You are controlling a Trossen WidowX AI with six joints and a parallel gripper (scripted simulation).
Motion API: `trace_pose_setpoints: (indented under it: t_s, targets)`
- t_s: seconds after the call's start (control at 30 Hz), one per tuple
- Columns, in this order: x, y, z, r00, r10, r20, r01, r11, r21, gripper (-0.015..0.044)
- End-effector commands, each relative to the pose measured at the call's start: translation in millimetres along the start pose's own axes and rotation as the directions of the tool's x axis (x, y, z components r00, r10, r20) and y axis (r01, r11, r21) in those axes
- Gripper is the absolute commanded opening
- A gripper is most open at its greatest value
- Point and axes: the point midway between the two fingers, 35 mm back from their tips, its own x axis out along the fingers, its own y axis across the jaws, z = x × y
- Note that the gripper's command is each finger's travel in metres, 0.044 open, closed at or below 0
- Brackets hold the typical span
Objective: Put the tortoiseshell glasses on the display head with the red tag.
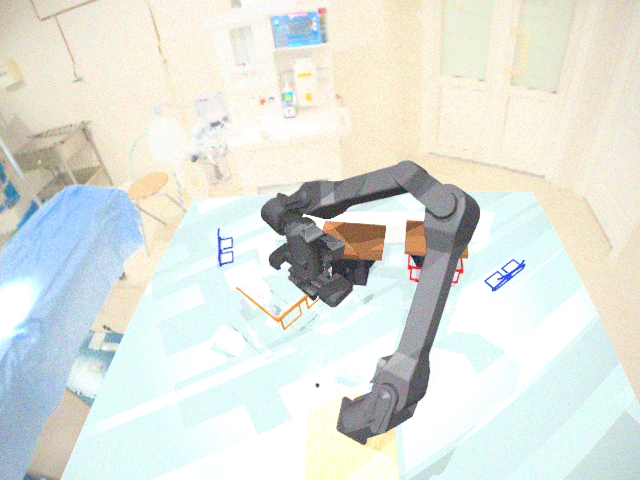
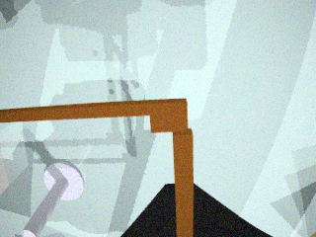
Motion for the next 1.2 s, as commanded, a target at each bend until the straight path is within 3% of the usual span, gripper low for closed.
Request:
trace_pose_setpoints:
  t_s: [0.0, 0.53, 1.17]
  targets:
    - [-1.2, -4.6, 4.1, 1.000, 0.000, 0.001, 0.000, 0.993, -0.121, 0.0000]
    - [-2.2, -19.7, 17.8, 1.000, 0.002, 0.000, -0.001, 0.807, -0.591, 0.0000]
    - [-2.8, -38.6, 32.6, 1.000, 0.002, 0.000, -0.001, 0.326, -0.945, 0.0000]
